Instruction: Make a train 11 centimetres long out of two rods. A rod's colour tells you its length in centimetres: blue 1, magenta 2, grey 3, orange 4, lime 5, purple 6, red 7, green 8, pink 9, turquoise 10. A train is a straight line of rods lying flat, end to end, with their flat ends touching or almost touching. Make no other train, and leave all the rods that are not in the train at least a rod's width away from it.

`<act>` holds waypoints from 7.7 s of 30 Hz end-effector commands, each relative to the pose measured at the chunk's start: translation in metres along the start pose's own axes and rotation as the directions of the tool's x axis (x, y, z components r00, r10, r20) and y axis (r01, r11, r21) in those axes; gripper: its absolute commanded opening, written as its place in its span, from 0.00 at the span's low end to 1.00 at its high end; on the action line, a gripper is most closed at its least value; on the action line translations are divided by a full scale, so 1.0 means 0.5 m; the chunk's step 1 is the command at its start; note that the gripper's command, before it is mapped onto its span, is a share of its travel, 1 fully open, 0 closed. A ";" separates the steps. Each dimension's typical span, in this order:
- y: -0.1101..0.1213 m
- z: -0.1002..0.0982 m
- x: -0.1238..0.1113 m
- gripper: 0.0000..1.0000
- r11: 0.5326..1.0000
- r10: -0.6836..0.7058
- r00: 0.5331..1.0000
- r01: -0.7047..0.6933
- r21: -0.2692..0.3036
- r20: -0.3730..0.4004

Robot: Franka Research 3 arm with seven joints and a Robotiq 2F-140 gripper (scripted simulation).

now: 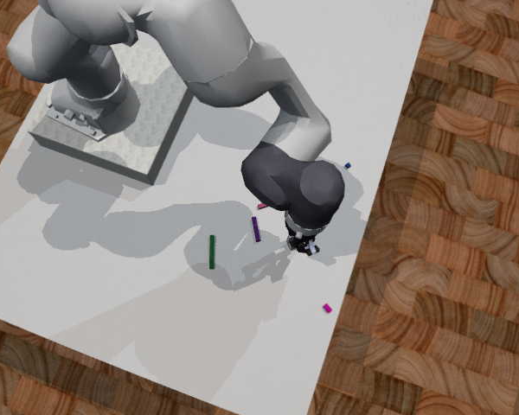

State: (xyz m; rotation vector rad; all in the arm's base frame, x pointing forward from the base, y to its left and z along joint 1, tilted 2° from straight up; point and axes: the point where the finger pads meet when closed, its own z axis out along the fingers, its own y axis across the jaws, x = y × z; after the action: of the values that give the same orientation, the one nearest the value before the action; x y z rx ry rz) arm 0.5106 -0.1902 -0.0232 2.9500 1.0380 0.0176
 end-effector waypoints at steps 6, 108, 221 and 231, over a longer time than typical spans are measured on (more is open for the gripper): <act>0.006 -0.002 0.005 0.12 1.000 -0.005 1.000 0.005 -0.008 -0.007; 0.009 -0.002 0.002 0.12 1.000 -0.011 1.000 0.011 -0.008 -0.007; 0.008 0.022 0.002 0.23 1.000 -0.011 1.000 0.011 -0.008 -0.007; 0.008 0.020 0.002 0.23 1.000 -0.011 1.000 0.011 -0.008 -0.007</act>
State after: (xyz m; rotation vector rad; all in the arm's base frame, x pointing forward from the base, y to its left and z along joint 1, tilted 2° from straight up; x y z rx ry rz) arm 0.5123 -0.1926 -0.0343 2.9444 1.0454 0.0260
